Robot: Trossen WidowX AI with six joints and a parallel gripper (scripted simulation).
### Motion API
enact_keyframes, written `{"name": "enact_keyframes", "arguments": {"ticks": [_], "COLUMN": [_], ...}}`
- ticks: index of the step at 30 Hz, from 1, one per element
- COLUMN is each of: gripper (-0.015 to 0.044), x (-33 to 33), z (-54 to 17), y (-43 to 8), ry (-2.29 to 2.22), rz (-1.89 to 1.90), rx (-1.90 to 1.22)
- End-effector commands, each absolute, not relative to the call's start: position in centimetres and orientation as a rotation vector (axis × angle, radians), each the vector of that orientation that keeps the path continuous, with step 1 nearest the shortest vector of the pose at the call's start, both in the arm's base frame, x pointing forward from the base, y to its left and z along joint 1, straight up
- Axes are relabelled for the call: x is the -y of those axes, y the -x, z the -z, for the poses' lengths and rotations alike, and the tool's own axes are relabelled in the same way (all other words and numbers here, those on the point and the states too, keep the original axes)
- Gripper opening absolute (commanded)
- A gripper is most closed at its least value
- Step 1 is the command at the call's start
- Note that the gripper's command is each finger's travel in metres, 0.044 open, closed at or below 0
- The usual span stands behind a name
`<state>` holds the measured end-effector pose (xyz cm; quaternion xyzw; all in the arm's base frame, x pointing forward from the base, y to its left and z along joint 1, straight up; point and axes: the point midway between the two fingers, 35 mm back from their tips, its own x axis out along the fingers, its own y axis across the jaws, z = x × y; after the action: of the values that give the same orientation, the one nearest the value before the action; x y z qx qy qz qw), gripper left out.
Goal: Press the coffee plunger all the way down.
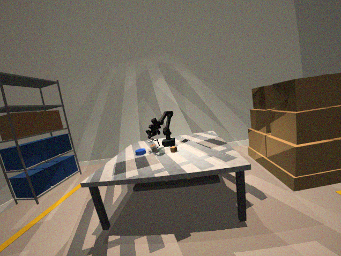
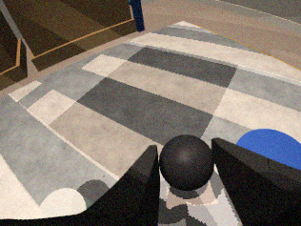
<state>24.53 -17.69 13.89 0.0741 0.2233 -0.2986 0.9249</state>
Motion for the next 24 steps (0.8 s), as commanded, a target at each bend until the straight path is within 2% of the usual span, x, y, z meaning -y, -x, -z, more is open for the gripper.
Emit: {"name": "enact_keyframes", "arguments": {"ticks": [1,23,24], "gripper": [0.0130,0.0130,0.0156], "x": [17.68,17.86,17.86], "z": [-13.24,-13.85,-13.85], "y": [-24.52,-24.75,-24.75], "ry": [-0.153,-0.153,-0.153], "rz": [0.608,0.612,0.612], "rx": [-0.487,-0.462,-0.462]}}
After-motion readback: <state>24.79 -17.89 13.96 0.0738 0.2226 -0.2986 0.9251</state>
